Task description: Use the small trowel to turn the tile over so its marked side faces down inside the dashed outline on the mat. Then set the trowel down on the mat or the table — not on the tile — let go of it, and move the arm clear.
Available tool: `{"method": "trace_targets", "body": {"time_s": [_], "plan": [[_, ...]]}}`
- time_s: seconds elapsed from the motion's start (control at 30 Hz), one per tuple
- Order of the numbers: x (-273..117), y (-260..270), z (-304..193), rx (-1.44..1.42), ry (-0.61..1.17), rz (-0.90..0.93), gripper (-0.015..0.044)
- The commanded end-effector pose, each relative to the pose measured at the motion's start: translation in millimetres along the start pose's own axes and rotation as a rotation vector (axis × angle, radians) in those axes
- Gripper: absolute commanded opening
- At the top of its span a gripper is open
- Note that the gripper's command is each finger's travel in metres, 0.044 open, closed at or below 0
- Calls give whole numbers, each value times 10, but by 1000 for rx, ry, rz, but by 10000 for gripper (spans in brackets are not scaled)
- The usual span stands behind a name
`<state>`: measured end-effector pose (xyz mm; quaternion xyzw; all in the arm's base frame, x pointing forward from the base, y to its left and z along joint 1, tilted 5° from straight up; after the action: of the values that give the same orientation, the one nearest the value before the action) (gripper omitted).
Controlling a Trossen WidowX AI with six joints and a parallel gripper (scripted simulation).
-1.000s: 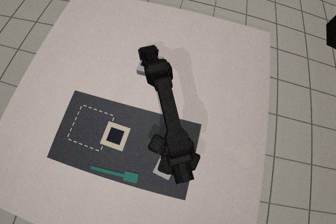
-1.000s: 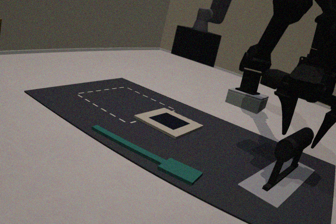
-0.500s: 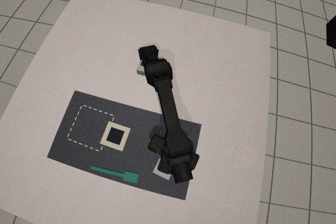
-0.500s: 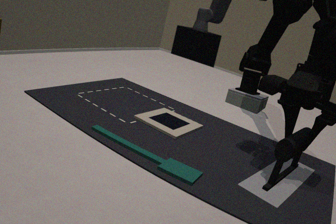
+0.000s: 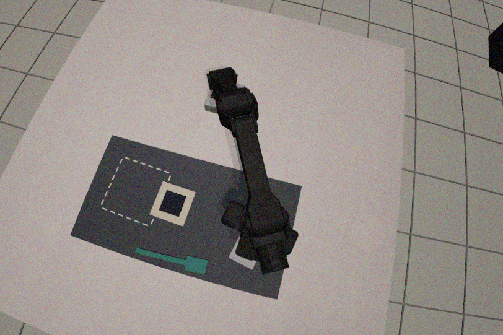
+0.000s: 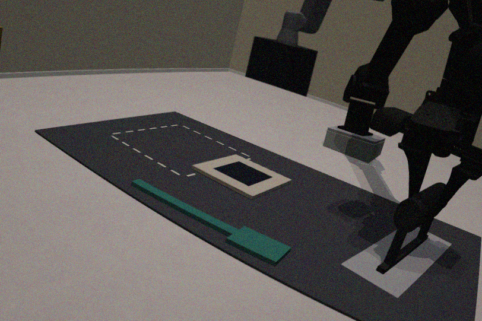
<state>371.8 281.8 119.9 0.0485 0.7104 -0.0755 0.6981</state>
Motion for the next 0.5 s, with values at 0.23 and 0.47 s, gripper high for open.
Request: {"method": "trace_targets", "body": {"time_s": [0.23, 0.47], "plan": [[6, 6, -2, 107, 0, 2, 130], [6, 6, -2, 316, 0, 2, 130]]}}
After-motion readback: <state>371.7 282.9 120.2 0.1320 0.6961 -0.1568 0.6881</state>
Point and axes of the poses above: the point midway between the two fingers, 35 mm back from their tips, its own x axis out along the fingers, its own y axis across the jaws, z = x × y, the point moved 8 cm from there along -x, back along the fingers, and after that the axes turned 7 degrees about x, right-handed, at the moved point
